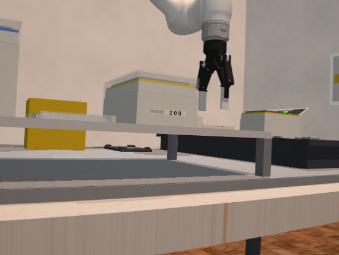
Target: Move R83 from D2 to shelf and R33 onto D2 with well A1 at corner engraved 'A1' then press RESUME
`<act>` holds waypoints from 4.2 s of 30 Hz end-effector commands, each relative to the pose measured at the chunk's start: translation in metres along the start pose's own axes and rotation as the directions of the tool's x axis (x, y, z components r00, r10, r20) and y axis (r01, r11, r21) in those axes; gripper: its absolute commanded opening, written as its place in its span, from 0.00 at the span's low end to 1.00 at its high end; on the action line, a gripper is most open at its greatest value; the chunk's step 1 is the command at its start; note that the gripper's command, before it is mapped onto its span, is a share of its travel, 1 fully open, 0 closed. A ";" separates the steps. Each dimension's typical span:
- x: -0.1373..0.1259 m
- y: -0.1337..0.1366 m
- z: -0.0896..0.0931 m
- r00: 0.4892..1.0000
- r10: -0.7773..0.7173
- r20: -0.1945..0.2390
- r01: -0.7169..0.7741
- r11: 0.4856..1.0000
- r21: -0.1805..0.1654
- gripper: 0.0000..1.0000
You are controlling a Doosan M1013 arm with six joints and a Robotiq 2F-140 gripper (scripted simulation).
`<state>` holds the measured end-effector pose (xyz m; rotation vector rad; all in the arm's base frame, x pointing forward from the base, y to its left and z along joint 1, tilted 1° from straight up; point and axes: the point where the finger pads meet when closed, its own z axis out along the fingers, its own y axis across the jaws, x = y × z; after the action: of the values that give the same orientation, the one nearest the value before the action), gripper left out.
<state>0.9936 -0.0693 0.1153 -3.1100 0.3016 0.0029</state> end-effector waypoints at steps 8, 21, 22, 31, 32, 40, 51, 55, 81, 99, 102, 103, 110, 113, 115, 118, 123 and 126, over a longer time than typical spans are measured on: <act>0.000 0.000 -0.015 1.000 0.000 0.000 0.000 1.000 0.000 0.77; 0.000 0.000 -0.034 1.000 0.000 0.000 0.000 1.000 0.000 0.77; 0.000 0.000 -0.035 1.000 0.000 0.000 0.000 1.000 0.000 0.77; 0.000 0.000 -0.050 1.000 0.000 0.000 0.000 1.000 0.000 0.77; 0.000 0.000 -0.050 1.000 0.000 0.000 0.000 1.000 0.000 0.77; 0.000 0.000 -0.062 1.000 0.000 0.000 0.000 1.000 0.000 0.77; 0.000 0.000 -0.077 1.000 0.000 0.000 0.000 1.000 0.000 0.77; 0.000 0.000 -0.084 1.000 0.000 0.000 0.000 1.000 0.000 0.77; 0.000 0.000 -0.124 1.000 0.000 0.000 0.000 1.000 0.000 0.77; 0.000 0.000 -0.150 1.000 0.000 0.000 0.000 1.000 0.000 0.77; 0.000 0.000 -0.152 1.000 0.000 0.000 0.000 1.000 0.000 0.77; -0.005 0.000 -0.152 1.000 -0.020 0.000 0.020 1.000 0.000 0.00; -0.040 0.001 -0.153 0.987 -0.159 0.000 0.159 0.987 0.000 0.00; -0.055 0.001 -0.153 0.976 -0.218 0.000 0.218 0.976 0.000 0.00; -0.065 0.001 -0.153 0.966 -0.257 0.000 0.257 0.966 0.000 0.00; -0.070 0.001 -0.153 0.961 -0.276 0.000 0.276 0.961 0.000 0.00; -0.083 0.001 -0.153 0.929 -0.371 0.000 0.371 0.929 0.000 0.00; -0.083 0.001 -0.153 0.905 -0.426 0.000 0.426 0.905 0.000 0.00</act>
<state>0.9127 -0.0570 0.2681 -3.1098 -0.3032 -0.0016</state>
